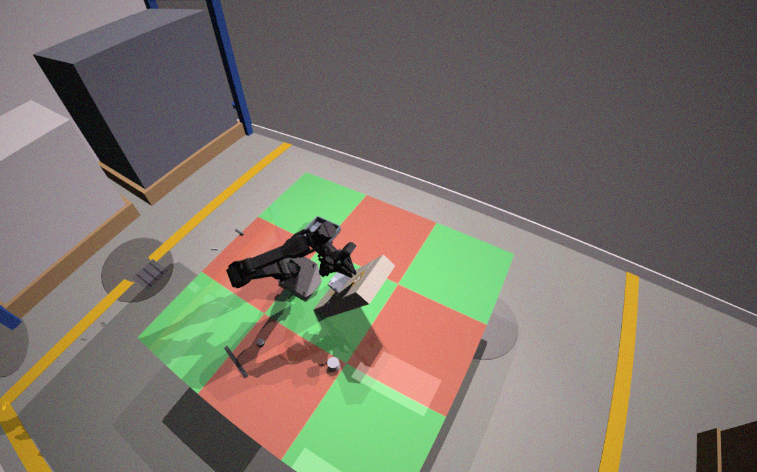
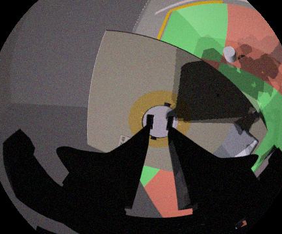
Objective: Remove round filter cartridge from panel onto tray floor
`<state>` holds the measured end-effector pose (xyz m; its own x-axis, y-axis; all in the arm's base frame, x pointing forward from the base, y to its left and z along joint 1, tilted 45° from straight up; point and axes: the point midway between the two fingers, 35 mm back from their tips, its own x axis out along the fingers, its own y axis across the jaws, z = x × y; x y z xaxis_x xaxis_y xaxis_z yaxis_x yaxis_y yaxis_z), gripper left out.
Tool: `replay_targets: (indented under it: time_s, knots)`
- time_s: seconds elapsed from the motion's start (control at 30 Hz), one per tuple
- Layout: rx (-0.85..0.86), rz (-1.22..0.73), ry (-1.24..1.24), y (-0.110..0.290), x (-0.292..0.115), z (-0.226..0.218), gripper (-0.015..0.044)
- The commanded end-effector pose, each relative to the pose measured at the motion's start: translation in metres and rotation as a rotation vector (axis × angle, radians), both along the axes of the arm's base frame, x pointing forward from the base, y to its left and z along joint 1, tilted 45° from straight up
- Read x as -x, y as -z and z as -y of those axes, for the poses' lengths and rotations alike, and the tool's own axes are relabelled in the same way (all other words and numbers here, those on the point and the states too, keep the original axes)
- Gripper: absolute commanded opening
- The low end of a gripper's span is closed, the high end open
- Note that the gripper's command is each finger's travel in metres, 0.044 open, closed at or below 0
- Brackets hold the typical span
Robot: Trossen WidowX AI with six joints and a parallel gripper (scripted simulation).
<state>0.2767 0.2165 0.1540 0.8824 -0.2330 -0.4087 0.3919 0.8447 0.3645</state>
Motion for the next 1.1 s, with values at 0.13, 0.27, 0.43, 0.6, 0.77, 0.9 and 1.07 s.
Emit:
replay_targets:
  time_s: [0.13, 0.27, 0.43, 0.6, 0.77, 0.9, 1.07]
  knots:
    - [0.010, -0.003, -0.002, 0.0068, -0.0105, 0.0048, 0.0099]
    - [0.010, -0.003, -0.002, 0.0078, -0.0102, 0.0052, 0.0099]
    - [0.010, -0.003, -0.002, 0.0091, -0.0096, 0.0052, 0.0099]
    - [0.009, -0.003, -0.002, 0.0095, -0.0095, 0.0048, 0.0099]
    - [0.009, -0.003, -0.002, 0.0091, -0.0098, 0.0043, 0.0099]
    - [0.009, -0.003, -0.002, 0.0088, -0.0100, 0.0041, 0.0099]
    - [0.009, -0.003, -0.002, 0.0086, -0.0101, 0.0041, 0.0099]
